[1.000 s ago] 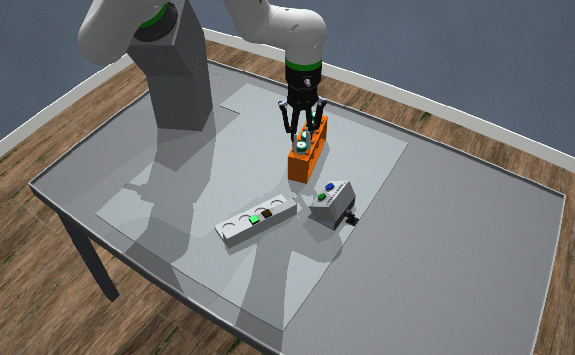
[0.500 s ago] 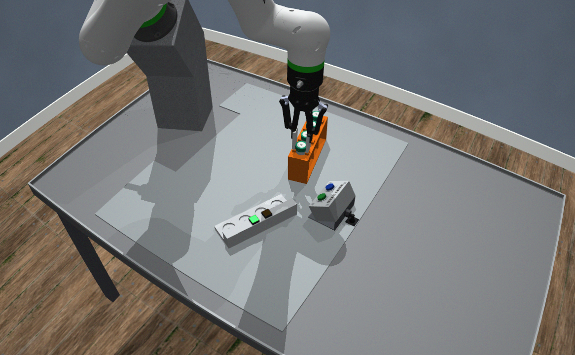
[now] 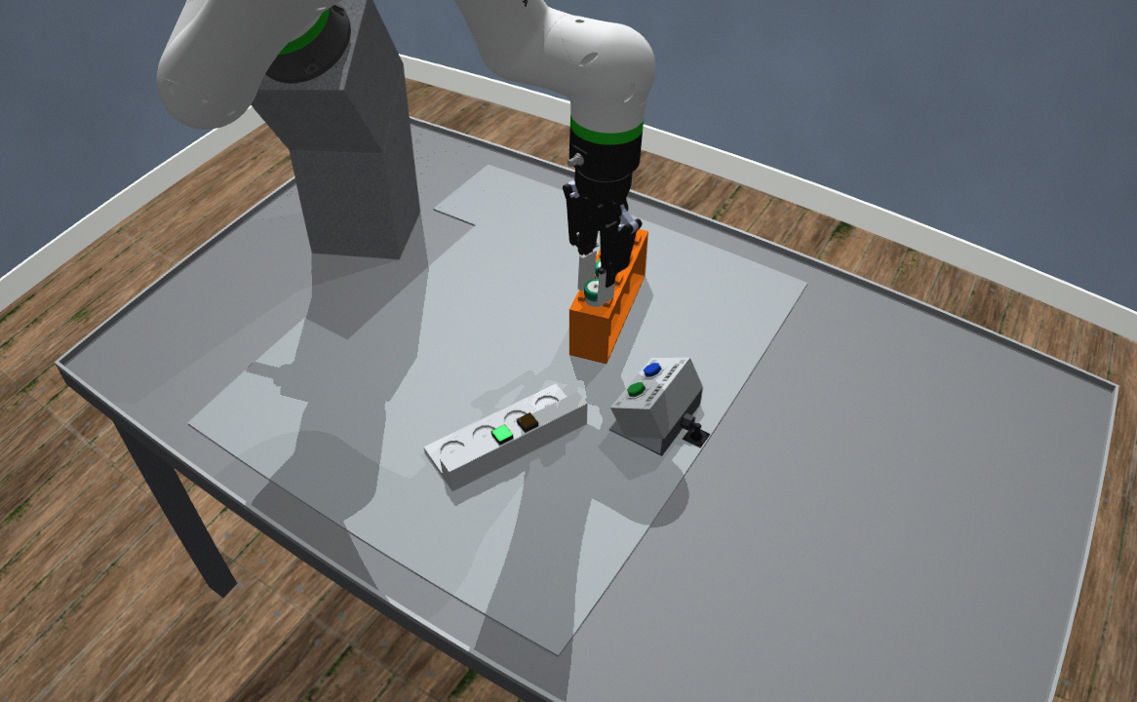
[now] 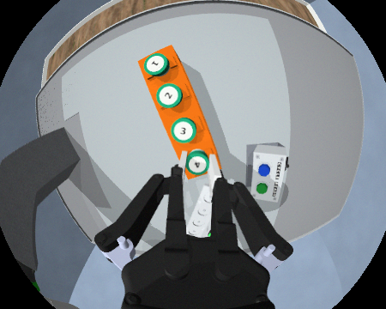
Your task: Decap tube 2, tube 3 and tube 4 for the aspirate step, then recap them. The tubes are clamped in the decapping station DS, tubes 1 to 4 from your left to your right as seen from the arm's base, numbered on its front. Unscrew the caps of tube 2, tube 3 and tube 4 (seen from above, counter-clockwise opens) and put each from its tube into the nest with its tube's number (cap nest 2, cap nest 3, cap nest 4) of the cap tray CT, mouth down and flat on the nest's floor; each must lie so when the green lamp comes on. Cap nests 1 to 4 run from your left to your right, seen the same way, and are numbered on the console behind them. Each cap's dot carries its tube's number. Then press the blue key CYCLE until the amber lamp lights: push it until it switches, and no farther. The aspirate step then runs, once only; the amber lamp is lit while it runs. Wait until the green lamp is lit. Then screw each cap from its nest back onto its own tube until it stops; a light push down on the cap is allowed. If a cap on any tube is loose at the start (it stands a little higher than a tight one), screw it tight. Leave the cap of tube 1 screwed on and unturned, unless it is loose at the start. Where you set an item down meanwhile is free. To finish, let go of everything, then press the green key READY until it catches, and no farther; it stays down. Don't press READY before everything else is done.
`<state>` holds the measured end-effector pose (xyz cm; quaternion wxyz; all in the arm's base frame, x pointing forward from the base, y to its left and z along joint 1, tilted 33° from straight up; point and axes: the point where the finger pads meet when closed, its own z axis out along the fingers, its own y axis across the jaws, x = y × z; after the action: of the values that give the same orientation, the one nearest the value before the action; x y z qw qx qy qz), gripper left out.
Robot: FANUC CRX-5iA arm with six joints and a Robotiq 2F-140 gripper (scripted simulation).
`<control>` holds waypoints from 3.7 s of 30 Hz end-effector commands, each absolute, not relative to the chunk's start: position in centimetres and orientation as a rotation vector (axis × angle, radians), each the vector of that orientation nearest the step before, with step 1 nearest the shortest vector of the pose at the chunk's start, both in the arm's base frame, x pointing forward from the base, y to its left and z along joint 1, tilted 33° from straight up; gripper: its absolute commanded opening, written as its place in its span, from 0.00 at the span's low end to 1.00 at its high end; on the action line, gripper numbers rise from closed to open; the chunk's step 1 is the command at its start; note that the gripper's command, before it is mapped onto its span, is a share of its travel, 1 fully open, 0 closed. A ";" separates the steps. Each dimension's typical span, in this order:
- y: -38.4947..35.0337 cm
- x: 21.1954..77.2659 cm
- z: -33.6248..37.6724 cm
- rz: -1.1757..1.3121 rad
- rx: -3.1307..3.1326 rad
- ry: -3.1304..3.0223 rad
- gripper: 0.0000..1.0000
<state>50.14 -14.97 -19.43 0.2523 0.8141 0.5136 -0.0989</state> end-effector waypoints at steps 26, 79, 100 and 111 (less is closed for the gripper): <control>-14.9 50.1 -19.4 -0.405 1.826 1.886 0.35; -15.0 50.1 -19.5 -0.307 2.050 1.601 0.35; -13.3 49.6 -16.7 -0.307 2.050 1.601 0.35; -10.5 49.4 -17.0 -0.396 1.850 1.859 0.35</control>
<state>49.43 -12.29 -15.90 0.2575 0.7442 0.6051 -0.1168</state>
